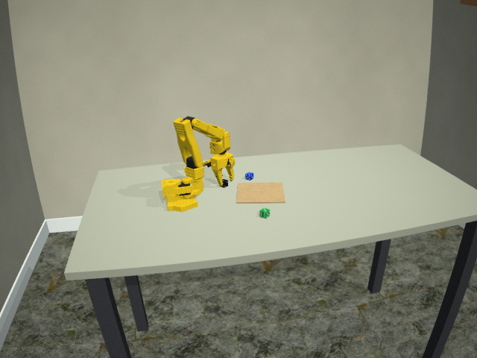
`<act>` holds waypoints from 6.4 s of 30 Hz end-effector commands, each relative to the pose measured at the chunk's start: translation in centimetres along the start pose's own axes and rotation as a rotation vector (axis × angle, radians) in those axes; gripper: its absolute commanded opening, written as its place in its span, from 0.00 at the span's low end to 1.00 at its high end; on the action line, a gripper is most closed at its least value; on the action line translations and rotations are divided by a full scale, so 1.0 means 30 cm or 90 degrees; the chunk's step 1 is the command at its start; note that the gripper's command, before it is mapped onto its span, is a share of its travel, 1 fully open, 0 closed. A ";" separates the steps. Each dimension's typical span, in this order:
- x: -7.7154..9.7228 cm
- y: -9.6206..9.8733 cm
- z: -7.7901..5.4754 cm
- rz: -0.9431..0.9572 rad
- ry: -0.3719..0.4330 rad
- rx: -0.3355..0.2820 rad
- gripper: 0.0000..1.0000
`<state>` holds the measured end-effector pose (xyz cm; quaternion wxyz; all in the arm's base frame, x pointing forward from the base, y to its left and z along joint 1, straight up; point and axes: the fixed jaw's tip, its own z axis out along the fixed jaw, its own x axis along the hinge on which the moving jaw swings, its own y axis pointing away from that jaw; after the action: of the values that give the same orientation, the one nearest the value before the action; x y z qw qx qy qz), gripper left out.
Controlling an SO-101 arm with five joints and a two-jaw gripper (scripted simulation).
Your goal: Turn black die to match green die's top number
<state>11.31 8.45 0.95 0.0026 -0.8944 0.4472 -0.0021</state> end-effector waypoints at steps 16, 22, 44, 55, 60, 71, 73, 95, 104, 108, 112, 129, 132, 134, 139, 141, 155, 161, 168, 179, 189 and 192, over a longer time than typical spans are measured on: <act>-0.003 -0.029 -0.056 0.000 -0.001 0.027 0.29; -0.003 -0.031 -0.114 0.000 -0.001 0.027 0.29; -0.002 -0.015 -0.216 0.000 -0.001 0.027 0.29; -0.002 -0.015 -0.216 0.000 -0.001 0.027 0.29; -0.002 -0.015 -0.218 0.000 -0.001 0.030 0.29; -0.002 -0.039 -0.303 0.000 -0.002 0.167 0.29; -0.002 -0.040 -0.315 0.000 -0.002 0.187 0.29; -0.002 -0.041 -0.418 0.001 -0.003 0.345 0.28; -0.006 -0.043 -0.416 0.038 -0.015 0.336 0.28; -0.007 -0.044 -0.416 0.056 -0.020 0.332 0.28; -0.012 -0.047 -0.414 0.104 -0.033 0.320 0.28; -0.039 -0.070 -0.399 0.406 -0.093 0.238 0.28; -0.046 -0.076 -0.395 0.480 -0.102 0.218 0.28; -0.050 -0.081 -0.392 0.530 -0.106 0.204 0.28; -0.060 -0.092 -0.384 0.651 -0.113 0.170 0.28; -0.062 -0.095 -0.382 0.675 -0.114 0.163 0.28; -0.079 -0.118 -0.362 0.912 -0.108 0.101 0.28; -0.081 -0.123 -0.358 0.953 -0.105 0.091 0.28; -0.084 -0.126 -0.355 0.988 -0.102 0.083 0.28; -0.084 -0.126 -0.352 0.993 -0.099 0.080 0.28; -0.083 -0.115 -0.261 0.996 0.001 -0.003 0.28; -0.082 -0.108 -0.231 0.996 0.035 -0.031 0.28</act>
<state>12.23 12.12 7.96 -0.0249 -0.3189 0.9474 -0.0115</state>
